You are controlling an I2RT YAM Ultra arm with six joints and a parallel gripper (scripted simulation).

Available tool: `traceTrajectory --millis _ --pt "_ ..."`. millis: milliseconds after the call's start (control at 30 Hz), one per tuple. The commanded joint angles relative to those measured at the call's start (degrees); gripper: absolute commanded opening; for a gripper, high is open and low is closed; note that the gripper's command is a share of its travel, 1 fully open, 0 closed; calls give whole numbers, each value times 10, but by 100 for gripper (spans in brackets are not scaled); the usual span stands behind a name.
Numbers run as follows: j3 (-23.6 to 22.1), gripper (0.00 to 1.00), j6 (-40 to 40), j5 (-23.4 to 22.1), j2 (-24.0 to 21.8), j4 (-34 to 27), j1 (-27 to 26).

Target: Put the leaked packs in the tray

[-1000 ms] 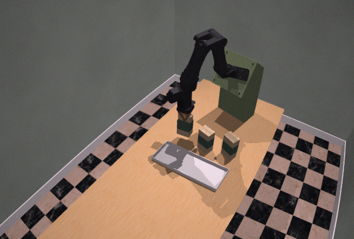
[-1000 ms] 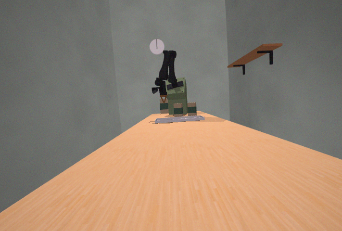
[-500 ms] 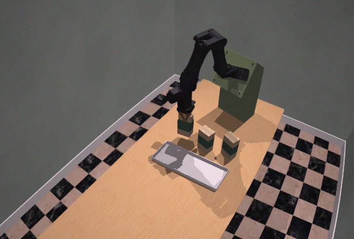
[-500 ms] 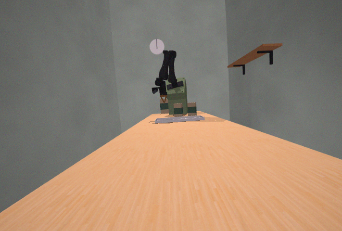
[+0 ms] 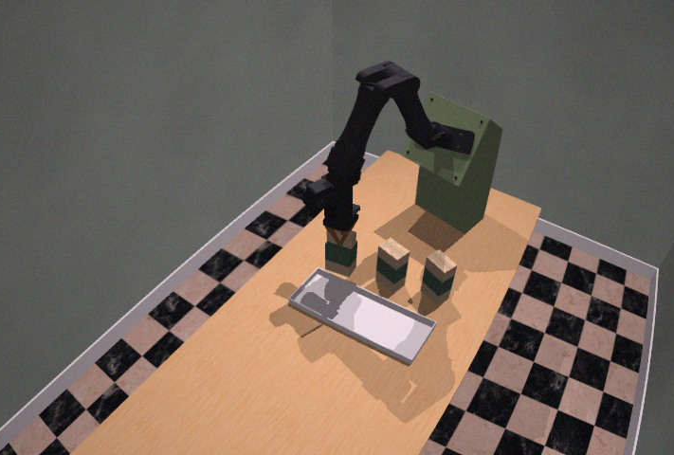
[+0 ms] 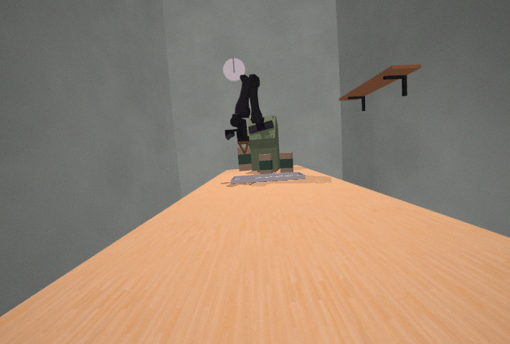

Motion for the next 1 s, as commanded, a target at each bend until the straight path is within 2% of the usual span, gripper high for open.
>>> traceTrajectory --millis 0,300,400,433,533,600,967 --pt "64 26 18 26 16 -40 18" --pt "196 26 35 54 81 -106 51" --pt "210 26 37 56 74 -114 53" --pt "218 26 37 58 92 -119 55" --pt "239 26 40 61 102 -129 59" --pt "247 26 41 62 86 -134 60" --pt "255 26 42 64 93 -139 58"
